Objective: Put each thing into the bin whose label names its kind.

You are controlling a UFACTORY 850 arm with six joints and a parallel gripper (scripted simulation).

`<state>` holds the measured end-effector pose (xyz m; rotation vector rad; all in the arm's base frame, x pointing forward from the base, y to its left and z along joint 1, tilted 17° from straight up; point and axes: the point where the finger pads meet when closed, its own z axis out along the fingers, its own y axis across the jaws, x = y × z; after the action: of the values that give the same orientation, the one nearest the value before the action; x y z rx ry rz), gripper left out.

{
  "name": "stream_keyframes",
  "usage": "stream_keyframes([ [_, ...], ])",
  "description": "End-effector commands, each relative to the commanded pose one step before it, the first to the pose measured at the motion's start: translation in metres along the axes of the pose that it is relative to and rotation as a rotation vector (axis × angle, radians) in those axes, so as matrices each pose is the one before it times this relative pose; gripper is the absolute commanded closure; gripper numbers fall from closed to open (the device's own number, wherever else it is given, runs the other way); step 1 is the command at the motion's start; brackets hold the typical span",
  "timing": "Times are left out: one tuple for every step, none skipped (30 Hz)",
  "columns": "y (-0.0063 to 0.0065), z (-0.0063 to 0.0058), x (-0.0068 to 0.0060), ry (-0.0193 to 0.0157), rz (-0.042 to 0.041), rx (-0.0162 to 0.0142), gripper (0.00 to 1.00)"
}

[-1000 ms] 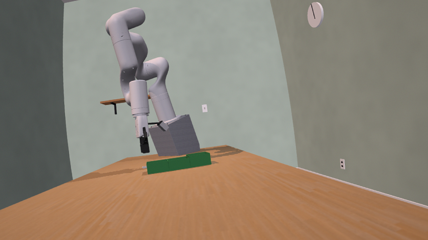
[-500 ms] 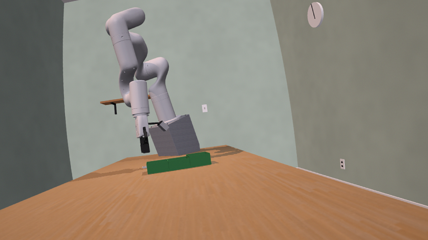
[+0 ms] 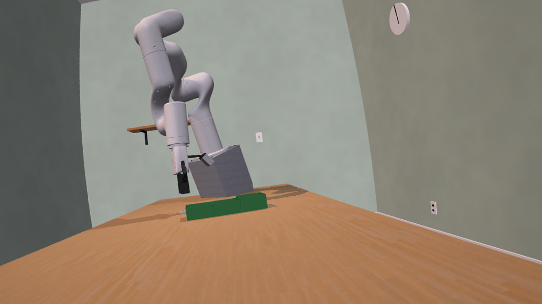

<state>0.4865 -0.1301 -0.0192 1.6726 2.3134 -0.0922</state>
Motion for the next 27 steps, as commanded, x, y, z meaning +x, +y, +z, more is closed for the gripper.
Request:
stream_keyframes([
  [0.00067, 0.00363, -0.00023, -0.00050, 0.00000, -0.00107, 0.59],
  [-0.00003, 0.00403, 0.00002, 0.00000, 0.00000, -0.00003, 0.59],
  [-0.00002, 0.00400, 0.00002, 0.00000, 0.00000, 0.00001, 0.59],
  [0.00000, 0.00000, 0.00000, 0.00000, 0.00000, 0.00000, 0.59],
  [0.00000, 0.00000, 0.00000, 0.00000, 0.00000, 0.00000, 0.59],
  [0.00001, 0.00401, -0.00001, 0.00000, 0.00000, 0.00000, 0.59],
  [0.00005, 0.00400, -0.00004, 0.00000, 0.00000, 0.00001, 0.59],
  [0.00003, 0.00400, -0.00002, 0.00000, 0.00000, 0.00000, 0.59],
  [-0.00001, 0.00400, 0.00000, 0.00000, 0.00000, 0.00000, 0.59],
  [-0.00002, 0.00400, 0.00000, 0.00000, 0.00000, 0.00000, 0.59],
  [-0.00001, 0.00400, 0.00000, 0.00000, 0.00000, 0.00000, 0.59],
  [0.00000, 0.00400, -0.00001, 0.00000, 0.00000, 0.00000, 0.59],
  [0.00002, 0.00400, -0.00001, 0.00000, 0.00000, 0.00000, 0.59],
  [0.00002, 0.00400, -0.00002, 0.00000, 0.00000, 0.00000, 0.59],
  [0.00009, 0.00396, -0.00004, -0.00001, -0.00001, 0.00006, 0.59],
  [0.00002, 0.00301, -0.00002, 0.00000, 0.00000, 0.00000, 0.59],
  [0.00002, 0.00001, -0.00002, 0.00000, 0.00000, -0.00001, 0.59],
  [0.00002, 0.00001, -0.00002, 0.00000, 0.00000, -0.00001, 0.59],
  [0.00004, 0.00001, -0.00003, 0.00000, 0.00000, -0.00001, 0.59],
  [0.00004, 0.00001, -0.00003, 0.00000, 0.00000, -0.00001, 0.59],
  [0.00000, 0.00000, 0.00000, 0.00000, 0.00000, 0.00000, 0.59],
  [0.00000, 0.00000, 0.00000, 0.00000, 0.00000, 0.00000, 0.59],
  [-0.00003, 0.00134, 0.00002, 0.00000, 0.00000, -0.00001, 0.59],
  [-0.00003, 0.00133, 0.00002, 0.00000, 0.00000, 0.00000, 0.59],
  [-0.00005, 0.00133, 0.00003, 0.00000, 0.00000, 0.00000, 0.59],
  [-0.00006, 0.00133, 0.00004, 0.00000, 0.00000, 0.00000, 0.59],
  [-0.00006, 0.00133, 0.00003, 0.00000, 0.00000, 0.00000, 0.59],
])
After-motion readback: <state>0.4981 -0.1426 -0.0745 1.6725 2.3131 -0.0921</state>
